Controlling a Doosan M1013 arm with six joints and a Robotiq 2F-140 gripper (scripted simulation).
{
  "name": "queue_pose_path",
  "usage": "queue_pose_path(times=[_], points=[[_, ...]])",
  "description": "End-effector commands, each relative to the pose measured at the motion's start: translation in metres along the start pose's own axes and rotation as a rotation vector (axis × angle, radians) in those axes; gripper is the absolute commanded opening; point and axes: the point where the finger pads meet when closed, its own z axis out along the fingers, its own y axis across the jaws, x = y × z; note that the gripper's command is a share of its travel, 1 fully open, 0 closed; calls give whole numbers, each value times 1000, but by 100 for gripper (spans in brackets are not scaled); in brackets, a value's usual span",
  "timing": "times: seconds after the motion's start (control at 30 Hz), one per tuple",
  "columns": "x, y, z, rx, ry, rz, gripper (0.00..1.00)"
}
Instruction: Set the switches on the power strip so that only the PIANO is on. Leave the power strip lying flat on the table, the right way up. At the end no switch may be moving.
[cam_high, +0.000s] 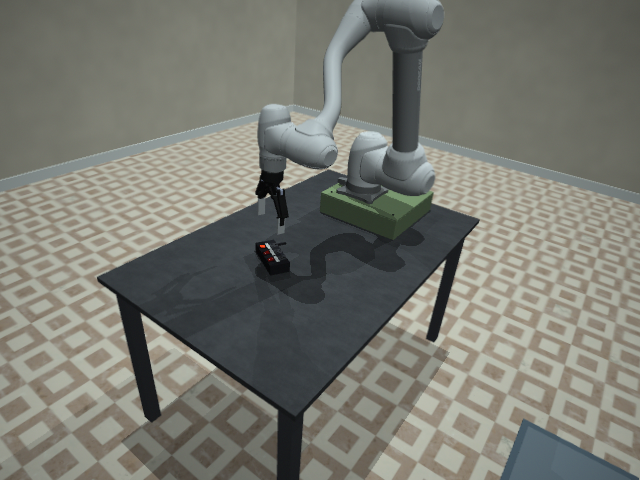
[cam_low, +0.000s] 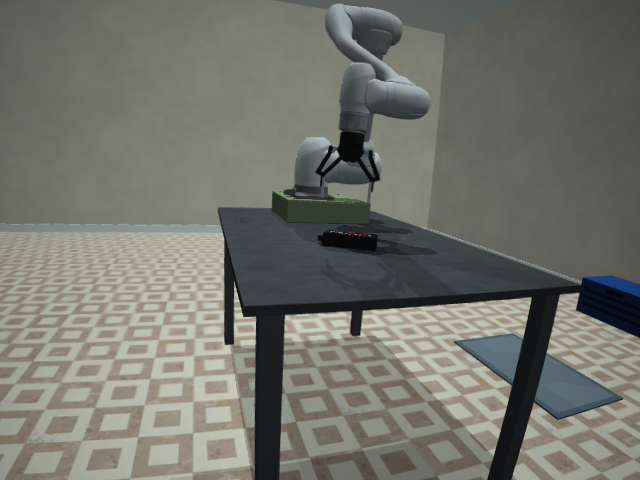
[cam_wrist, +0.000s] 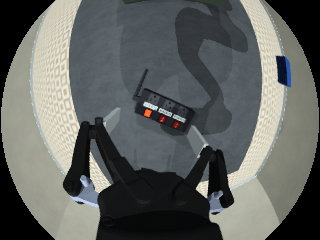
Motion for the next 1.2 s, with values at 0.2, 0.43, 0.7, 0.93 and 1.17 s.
queue_pose_path(times=[0.2, 0.43, 0.7, 0.93, 1.17], points=[[-20, -14, 18, -15, -7, -709, 100], [-26, -19, 24, -23, -12, -1151, 100], [-29, -22, 28, -40, -21, -1418, 100], [-29, -22, 28, -40, -21, -1420, 0], [-29, -22, 28, -40, -21, -1420, 0]])
